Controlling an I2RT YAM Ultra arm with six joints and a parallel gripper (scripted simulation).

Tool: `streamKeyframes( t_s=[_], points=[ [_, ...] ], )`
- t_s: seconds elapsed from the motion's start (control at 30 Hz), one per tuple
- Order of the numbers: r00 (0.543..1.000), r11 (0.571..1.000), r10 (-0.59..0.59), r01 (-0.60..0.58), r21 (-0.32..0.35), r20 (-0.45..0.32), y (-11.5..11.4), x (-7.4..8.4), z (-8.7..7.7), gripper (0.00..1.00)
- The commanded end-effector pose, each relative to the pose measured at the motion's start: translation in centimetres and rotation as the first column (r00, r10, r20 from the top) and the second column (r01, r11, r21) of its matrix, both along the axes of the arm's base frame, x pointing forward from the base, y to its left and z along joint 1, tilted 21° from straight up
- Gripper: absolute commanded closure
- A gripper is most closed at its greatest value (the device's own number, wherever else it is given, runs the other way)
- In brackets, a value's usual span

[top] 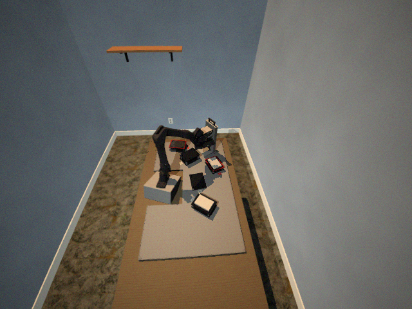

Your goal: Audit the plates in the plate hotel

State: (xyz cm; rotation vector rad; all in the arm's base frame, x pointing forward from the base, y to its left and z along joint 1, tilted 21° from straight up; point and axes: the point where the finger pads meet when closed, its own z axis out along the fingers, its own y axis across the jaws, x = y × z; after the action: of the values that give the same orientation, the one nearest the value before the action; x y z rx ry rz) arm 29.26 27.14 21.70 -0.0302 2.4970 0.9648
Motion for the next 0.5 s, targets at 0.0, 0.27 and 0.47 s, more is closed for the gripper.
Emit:
streamKeyframes(
  t_s=[0.0, 0.27, 0.47],
  points=[
    [1.0, 1.0, 0.003, -0.003, -0.023, 0.0, -1.6, 0.5, -0.3, 1.0],
    [1.0, 0.997, -0.006, 0.007, -0.079, 0.011, -3.8, 1.7, -0.2, 1.0],
    [1.0, 0.989, -0.02, 0.019, -0.15, 0.0, -5.0, 2.7, -0.6, 1.0]
  ],
)
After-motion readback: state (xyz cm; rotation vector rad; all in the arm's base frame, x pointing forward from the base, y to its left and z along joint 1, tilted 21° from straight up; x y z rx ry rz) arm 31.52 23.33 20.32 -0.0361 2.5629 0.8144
